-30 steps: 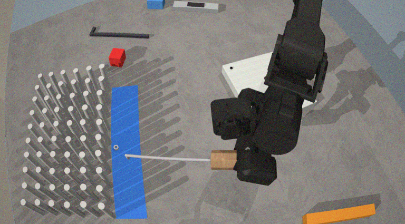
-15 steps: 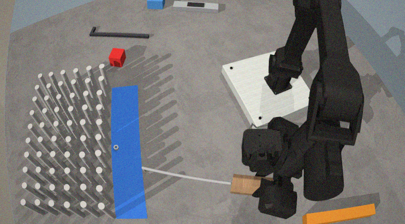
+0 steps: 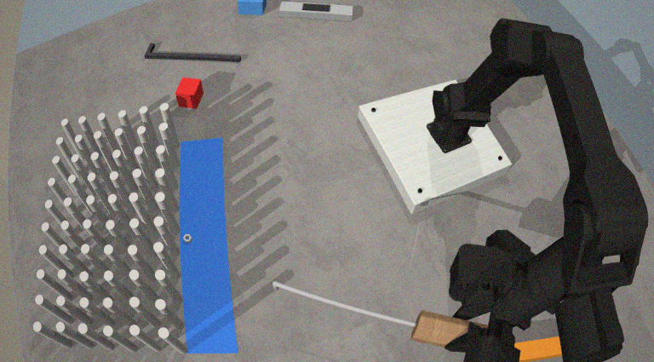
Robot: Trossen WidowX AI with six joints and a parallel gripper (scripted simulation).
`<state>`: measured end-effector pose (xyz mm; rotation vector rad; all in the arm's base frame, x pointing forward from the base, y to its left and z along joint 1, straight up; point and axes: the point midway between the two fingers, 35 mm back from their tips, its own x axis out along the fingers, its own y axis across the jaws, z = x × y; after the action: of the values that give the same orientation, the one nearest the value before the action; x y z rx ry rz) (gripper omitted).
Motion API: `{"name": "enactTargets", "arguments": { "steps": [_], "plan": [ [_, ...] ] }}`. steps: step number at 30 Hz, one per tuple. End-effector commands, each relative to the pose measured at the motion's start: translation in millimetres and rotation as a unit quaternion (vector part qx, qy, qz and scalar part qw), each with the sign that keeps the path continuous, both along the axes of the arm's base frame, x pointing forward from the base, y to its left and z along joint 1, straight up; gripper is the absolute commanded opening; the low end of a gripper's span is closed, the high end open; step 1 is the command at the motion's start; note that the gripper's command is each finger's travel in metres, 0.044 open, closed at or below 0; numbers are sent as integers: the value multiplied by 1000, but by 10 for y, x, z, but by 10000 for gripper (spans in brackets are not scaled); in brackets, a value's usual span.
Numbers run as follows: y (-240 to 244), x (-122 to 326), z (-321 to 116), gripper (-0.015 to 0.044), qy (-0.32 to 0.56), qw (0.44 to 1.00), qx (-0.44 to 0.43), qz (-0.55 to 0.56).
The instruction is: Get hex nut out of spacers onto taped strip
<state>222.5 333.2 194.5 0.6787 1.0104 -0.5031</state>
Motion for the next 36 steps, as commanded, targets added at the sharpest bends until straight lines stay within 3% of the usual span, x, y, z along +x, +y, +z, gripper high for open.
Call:
{"name": "enactTargets", "arguments": {
  "steps": [1,36],
  "plan": [
    [91,-42,12,0,-13,1000,2,-14],
    [153,-17,-215,0,-13,1000,2,-14]
  ]
}}
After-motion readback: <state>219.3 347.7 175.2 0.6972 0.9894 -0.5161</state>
